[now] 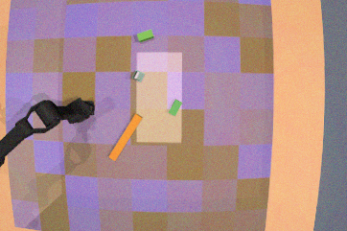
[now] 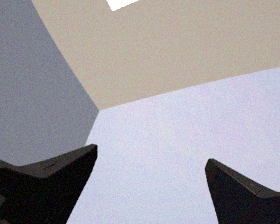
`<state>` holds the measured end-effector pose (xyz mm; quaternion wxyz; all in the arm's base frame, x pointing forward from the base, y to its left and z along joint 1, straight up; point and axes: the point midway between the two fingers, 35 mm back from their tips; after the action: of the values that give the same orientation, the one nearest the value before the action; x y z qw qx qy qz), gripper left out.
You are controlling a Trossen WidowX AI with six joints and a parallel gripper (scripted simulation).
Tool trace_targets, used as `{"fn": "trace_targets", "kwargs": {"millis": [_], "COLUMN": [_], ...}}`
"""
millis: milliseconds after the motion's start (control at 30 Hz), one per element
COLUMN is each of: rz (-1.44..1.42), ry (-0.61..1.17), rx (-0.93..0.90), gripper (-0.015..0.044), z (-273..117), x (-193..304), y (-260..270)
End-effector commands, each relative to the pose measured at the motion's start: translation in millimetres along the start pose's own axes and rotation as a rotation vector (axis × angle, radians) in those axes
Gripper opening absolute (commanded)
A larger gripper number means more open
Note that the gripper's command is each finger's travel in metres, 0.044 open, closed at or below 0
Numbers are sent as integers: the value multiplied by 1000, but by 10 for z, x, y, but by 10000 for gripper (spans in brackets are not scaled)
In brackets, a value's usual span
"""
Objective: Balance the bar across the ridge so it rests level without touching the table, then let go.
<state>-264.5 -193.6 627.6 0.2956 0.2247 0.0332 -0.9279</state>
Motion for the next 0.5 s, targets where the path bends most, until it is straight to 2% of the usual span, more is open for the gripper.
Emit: {"fn": "trace_targets", "kwargs": {"millis": [0,67,100,467], "rz": [0,-3,-6,-19], "ry": [3,29,47,261], "rx": [-1,-13,-22,-147], "gripper": [374,321,315,315], "z": [-2,-15,-26,-279], "x": [6,53,88,479], "y": [9,78,131,742]}}
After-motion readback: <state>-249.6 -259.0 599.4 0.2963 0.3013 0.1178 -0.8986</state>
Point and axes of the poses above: the point midway between the two fingers, 35 mm back from their tips, its own z axis out along the fingers, its own y axis across the jaws, x = y × z, and after that the axes turned 8 degrees about z, right-handed
